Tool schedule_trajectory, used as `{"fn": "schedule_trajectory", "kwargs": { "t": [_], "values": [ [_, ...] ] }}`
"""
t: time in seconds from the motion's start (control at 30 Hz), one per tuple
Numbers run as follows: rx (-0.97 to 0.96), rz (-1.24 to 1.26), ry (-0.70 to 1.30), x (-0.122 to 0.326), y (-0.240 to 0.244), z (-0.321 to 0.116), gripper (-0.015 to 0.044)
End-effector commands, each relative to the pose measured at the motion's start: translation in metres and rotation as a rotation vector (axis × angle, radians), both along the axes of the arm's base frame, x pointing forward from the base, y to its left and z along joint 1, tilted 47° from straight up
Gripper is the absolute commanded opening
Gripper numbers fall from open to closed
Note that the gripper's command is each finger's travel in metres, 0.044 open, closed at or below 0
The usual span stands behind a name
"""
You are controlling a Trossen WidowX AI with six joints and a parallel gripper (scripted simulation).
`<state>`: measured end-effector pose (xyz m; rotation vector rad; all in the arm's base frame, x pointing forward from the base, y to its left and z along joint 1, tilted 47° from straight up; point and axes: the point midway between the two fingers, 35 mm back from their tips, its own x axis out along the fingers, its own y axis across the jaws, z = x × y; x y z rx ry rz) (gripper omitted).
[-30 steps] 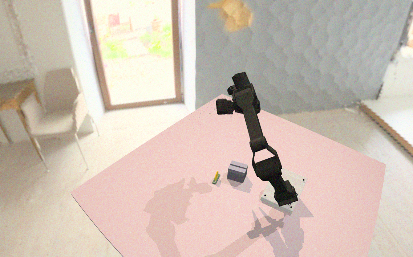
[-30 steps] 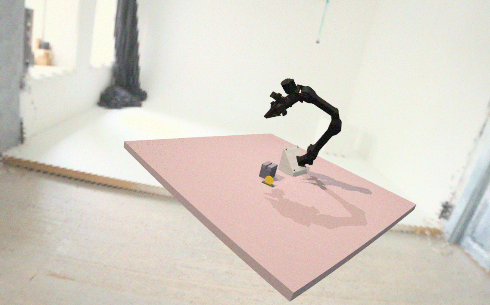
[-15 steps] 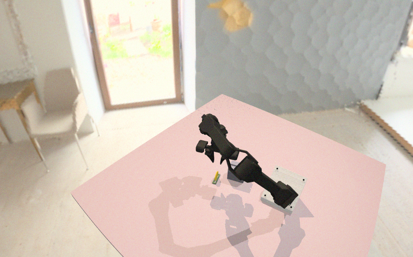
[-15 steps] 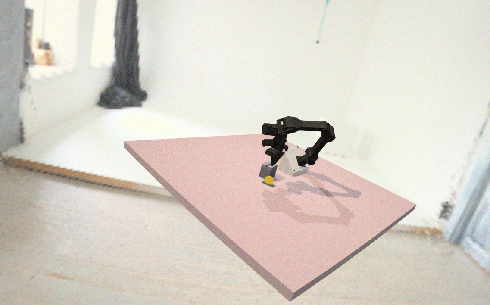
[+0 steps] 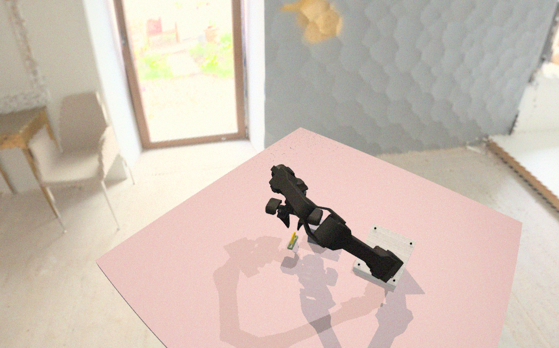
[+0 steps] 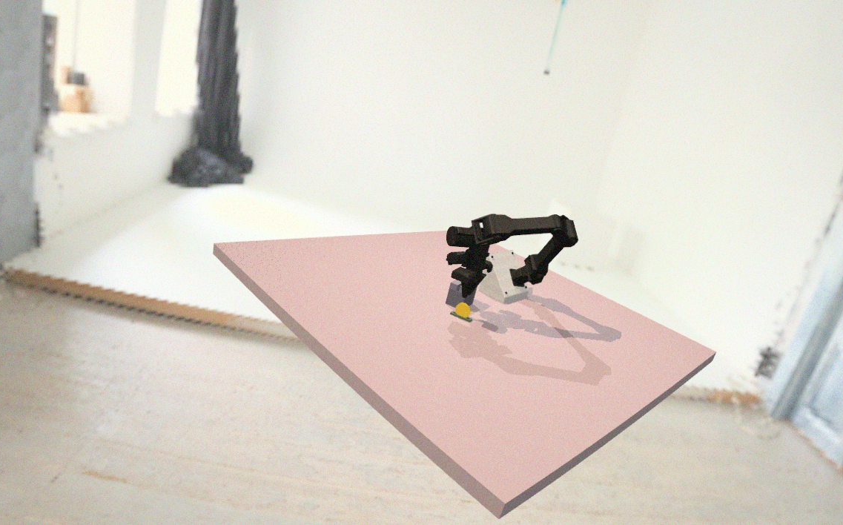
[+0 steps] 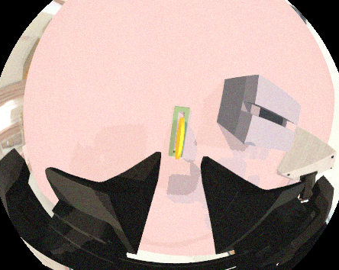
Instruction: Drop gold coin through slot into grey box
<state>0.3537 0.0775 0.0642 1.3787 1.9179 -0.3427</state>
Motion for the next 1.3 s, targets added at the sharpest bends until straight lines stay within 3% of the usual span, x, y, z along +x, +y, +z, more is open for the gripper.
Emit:
{"fn": "schedule_trajectory", "kwargs": {
  "t": [0.0, 1.2, 1.27],
  "values": [
    [0.003, -0.005, 0.004, -0.002, 0.007, -0.006, 0.0161],
    [0.005, -0.005, 0.004, -0.011, 0.045, -0.043, 0.0161],
    [0.005, -0.005, 0.004, -0.011, 0.045, -0.043, 0.0108]
  ]
}}
